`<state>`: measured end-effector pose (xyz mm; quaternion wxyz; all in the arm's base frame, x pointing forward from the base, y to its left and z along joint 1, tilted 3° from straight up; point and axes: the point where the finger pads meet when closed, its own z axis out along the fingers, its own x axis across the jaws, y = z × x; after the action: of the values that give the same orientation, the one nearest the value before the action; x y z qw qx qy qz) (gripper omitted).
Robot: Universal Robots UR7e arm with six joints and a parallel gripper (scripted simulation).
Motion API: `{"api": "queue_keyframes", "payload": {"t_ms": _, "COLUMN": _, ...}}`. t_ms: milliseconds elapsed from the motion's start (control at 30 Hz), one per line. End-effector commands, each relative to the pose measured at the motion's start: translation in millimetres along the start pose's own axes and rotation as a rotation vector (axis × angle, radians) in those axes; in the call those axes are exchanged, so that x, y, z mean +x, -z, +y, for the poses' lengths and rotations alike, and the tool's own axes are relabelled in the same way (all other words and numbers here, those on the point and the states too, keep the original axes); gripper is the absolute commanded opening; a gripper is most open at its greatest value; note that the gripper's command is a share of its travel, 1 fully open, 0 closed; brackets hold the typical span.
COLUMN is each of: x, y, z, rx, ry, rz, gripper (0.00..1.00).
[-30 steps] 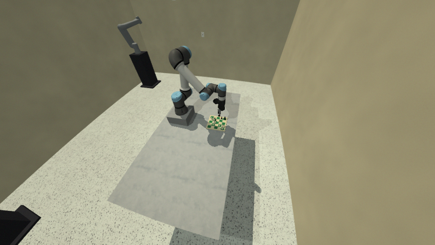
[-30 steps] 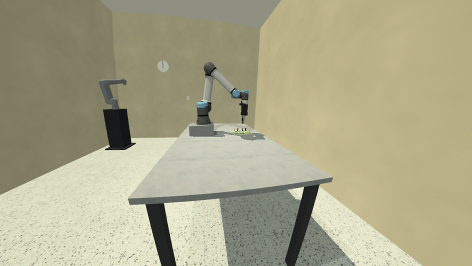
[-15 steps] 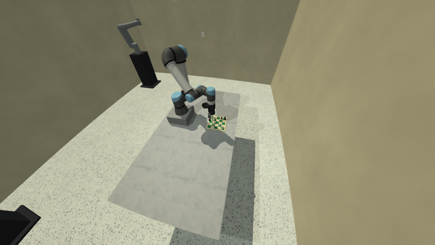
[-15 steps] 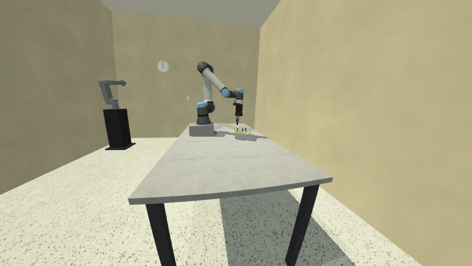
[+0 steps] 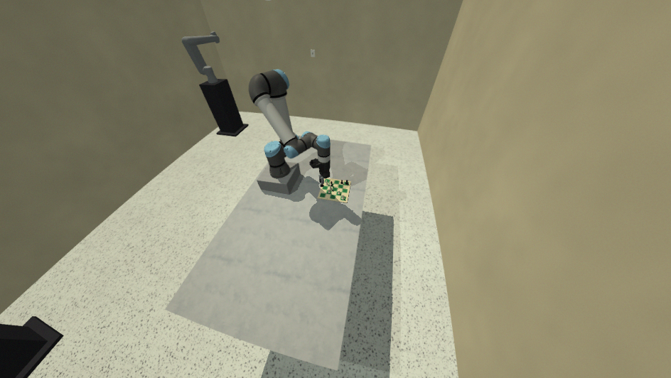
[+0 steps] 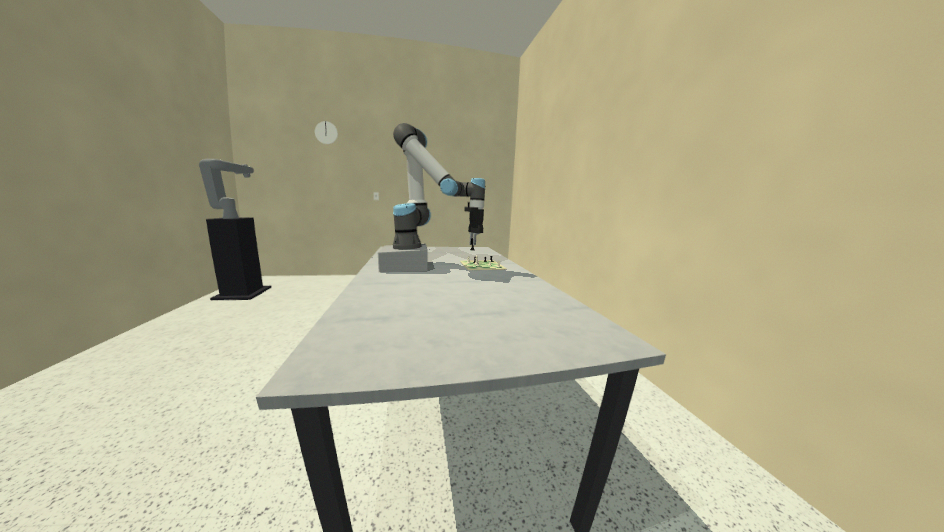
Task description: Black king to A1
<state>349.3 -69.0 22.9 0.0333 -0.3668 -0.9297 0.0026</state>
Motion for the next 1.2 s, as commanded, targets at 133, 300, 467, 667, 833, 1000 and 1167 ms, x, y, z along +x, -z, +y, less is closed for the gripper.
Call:
{"api": "queue_keyframes", "payload": {"t_ms": 133, "x": -2.1, "y": -10.4, "z": -1.0, "rx": 0.000, "ry": -0.002, "rz": -0.005, "gripper": 0.00}}
{"api": "queue_keyframes", "payload": {"t_ms": 300, "x": -2.3, "y": -31.3, "z": -1.2, "rx": 0.000, "ry": -0.002, "rz": -0.005, "gripper": 0.00}}
{"api": "queue_keyframes", "payload": {"t_ms": 467, "x": -2.5, "y": -55.8, "z": -1.2, "rx": 0.000, "ry": -0.002, "rz": -0.005, "gripper": 0.00}}
{"api": "queue_keyframes", "payload": {"t_ms": 667, "x": -2.4, "y": -73.2, "z": -1.1, "rx": 0.000, "ry": -0.002, "rz": -0.005, "gripper": 0.00}}
{"api": "queue_keyframes", "payload": {"t_ms": 833, "x": -2.6, "y": -88.0, "z": -1.2, "rx": 0.000, "ry": -0.002, "rz": -0.005, "gripper": 0.00}}
{"api": "queue_keyframes", "payload": {"t_ms": 1000, "x": -2.5, "y": -93.8, "z": -1.1, "rx": 0.000, "ry": -0.002, "rz": -0.005, "gripper": 0.00}}
{"api": "queue_keyframes", "payload": {"t_ms": 1167, "x": -2.5, "y": -94.2, "z": -1.0, "rx": 0.000, "ry": -0.002, "rz": -0.005, "gripper": 0.00}}
